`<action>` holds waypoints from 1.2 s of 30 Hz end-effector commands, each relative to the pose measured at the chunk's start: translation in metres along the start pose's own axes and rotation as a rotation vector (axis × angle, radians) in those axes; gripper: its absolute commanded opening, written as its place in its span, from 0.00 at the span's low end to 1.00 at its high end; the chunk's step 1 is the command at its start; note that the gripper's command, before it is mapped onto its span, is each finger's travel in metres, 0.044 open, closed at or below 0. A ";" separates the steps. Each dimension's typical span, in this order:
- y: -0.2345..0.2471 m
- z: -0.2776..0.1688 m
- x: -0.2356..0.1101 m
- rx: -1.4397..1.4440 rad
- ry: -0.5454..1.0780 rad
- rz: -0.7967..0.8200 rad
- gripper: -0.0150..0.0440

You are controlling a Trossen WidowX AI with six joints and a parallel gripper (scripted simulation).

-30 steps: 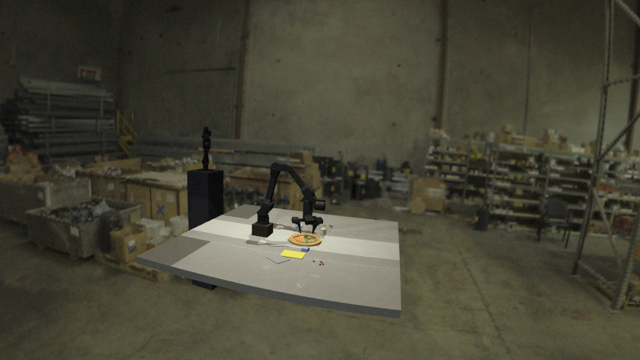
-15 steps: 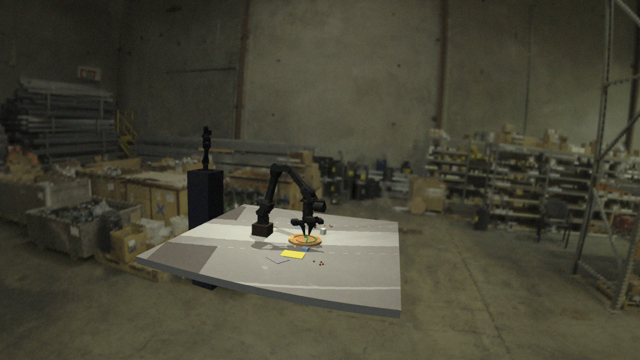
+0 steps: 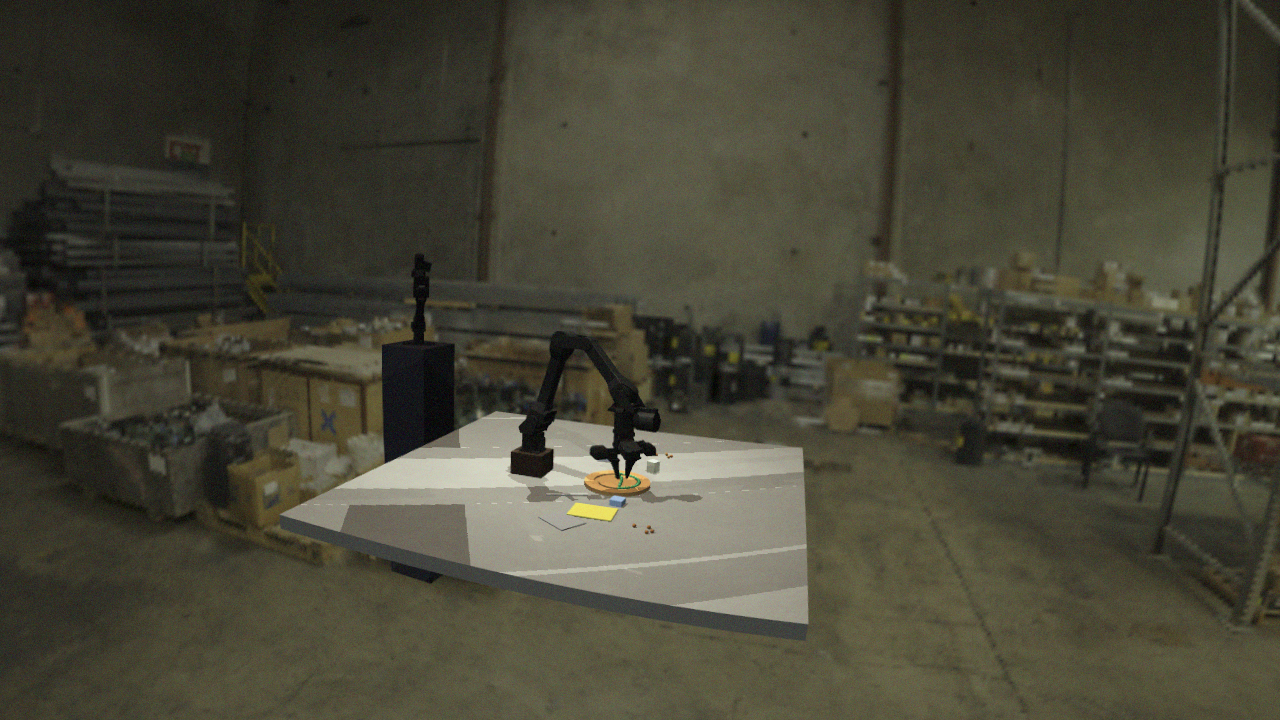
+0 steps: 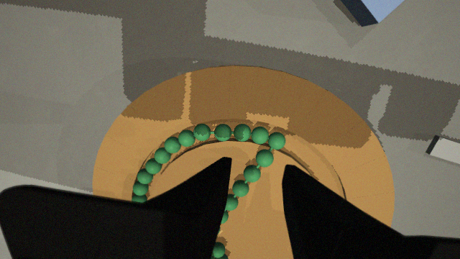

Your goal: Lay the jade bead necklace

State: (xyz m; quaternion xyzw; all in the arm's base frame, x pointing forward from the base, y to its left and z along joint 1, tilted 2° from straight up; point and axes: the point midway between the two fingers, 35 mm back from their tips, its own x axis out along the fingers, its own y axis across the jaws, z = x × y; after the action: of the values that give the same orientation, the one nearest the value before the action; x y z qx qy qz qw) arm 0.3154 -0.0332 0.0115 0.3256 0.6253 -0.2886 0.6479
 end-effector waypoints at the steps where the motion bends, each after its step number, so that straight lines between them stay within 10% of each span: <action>1: -0.003 -0.003 0.009 -0.001 0.011 -0.010 0.46; 19: -0.005 -0.004 0.027 -0.003 0.017 -0.015 0.46; 24: -0.004 -0.003 0.025 0.000 0.013 -0.012 0.25; 36: -0.004 -0.003 0.025 0.000 0.013 -0.012 0.25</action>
State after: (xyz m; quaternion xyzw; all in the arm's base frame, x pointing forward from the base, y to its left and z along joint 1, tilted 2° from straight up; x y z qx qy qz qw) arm 0.3117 -0.0326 -0.0135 0.3235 0.6315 -0.2907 0.6419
